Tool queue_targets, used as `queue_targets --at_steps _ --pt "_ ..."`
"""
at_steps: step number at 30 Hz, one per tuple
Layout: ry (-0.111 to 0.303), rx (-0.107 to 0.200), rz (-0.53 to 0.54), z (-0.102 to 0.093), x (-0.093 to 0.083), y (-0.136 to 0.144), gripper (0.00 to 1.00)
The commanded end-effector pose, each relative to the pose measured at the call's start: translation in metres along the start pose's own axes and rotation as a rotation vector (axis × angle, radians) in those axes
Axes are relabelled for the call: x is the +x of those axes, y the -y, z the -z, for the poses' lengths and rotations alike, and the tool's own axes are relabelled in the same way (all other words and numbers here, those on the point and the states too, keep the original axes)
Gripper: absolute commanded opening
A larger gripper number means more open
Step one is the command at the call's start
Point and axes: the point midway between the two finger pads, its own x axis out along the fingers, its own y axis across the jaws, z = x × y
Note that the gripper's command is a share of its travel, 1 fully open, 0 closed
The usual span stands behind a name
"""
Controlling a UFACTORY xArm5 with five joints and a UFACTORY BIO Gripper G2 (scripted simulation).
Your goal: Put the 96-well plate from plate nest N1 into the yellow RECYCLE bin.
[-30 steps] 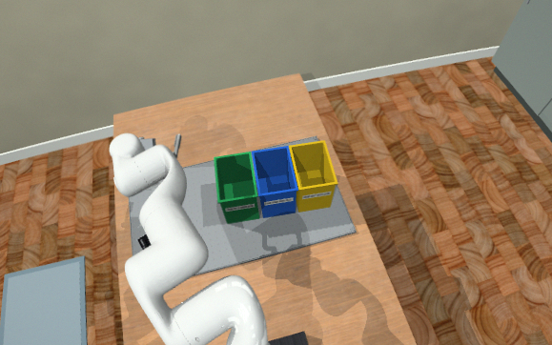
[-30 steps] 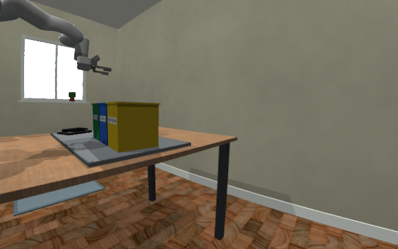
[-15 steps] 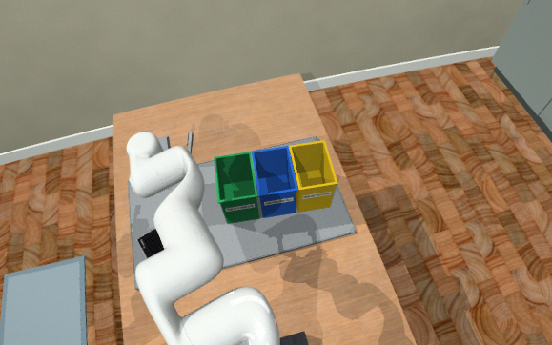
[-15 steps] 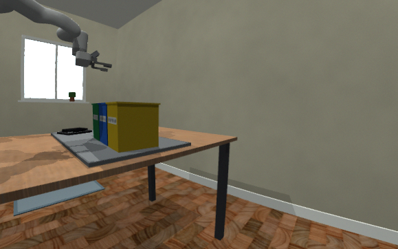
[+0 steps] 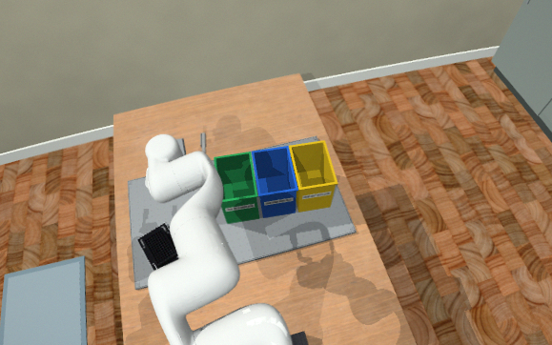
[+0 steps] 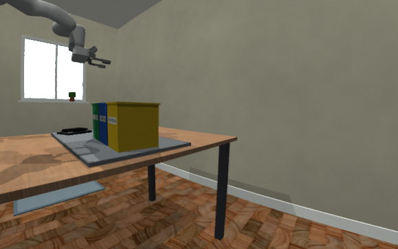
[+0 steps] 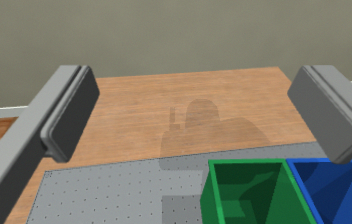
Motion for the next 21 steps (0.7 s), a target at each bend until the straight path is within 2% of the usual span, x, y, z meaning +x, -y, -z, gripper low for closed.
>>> queue_targets --at_steps 1,7,14,16,17,21 --pt "0.012 0.005 -0.016 -0.005 -0.011 0.017 0.37" --pt "0.017 0.007 -0.043 -0.006 -0.020 0.029 0.37" --pt "0.023 0.009 -0.070 -0.006 -0.041 0.052 0.37" --pt "0.023 0.009 -0.070 -0.006 -0.041 0.052 0.37" --pt "0.028 0.010 -0.097 -0.005 -0.044 0.055 0.37" --pt "0.028 0.010 -0.097 -0.003 -0.057 0.068 0.37"
